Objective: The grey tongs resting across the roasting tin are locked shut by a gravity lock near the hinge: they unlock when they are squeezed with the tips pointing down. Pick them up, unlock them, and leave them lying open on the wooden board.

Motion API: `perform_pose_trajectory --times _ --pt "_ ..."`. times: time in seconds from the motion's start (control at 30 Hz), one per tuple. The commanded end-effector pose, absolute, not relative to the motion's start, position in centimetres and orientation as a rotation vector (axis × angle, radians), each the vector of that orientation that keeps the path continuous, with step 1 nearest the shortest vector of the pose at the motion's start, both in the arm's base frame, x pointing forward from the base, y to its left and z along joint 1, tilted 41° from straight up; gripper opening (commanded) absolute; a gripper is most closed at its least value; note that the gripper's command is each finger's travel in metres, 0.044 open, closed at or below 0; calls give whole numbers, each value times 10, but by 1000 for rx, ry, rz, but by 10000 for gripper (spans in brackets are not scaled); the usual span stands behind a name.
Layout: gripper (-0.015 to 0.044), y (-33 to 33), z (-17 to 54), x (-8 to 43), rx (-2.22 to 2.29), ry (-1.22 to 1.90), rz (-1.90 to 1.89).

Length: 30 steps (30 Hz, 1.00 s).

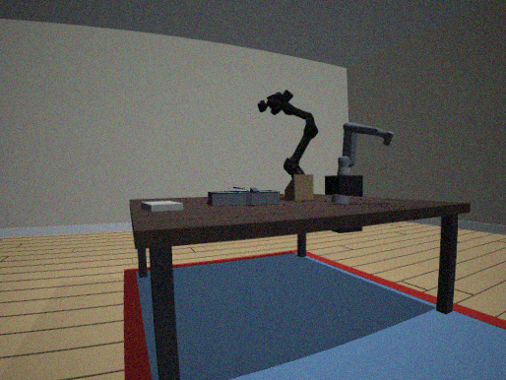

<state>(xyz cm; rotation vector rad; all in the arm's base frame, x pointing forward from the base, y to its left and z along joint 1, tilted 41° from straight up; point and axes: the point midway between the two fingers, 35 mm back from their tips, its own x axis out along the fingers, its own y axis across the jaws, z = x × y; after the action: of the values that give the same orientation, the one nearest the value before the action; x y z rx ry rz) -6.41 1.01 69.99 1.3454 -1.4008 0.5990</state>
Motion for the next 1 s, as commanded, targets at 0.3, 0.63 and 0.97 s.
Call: perform_pose_trajectory --times 0.3,0.63,0.97 --pt "260 -93 656 112 1284 -1091 34" --pt "260 -98 595 225 1152 -768 -162" --pt "260 -67 511 324 921 -395 -270"
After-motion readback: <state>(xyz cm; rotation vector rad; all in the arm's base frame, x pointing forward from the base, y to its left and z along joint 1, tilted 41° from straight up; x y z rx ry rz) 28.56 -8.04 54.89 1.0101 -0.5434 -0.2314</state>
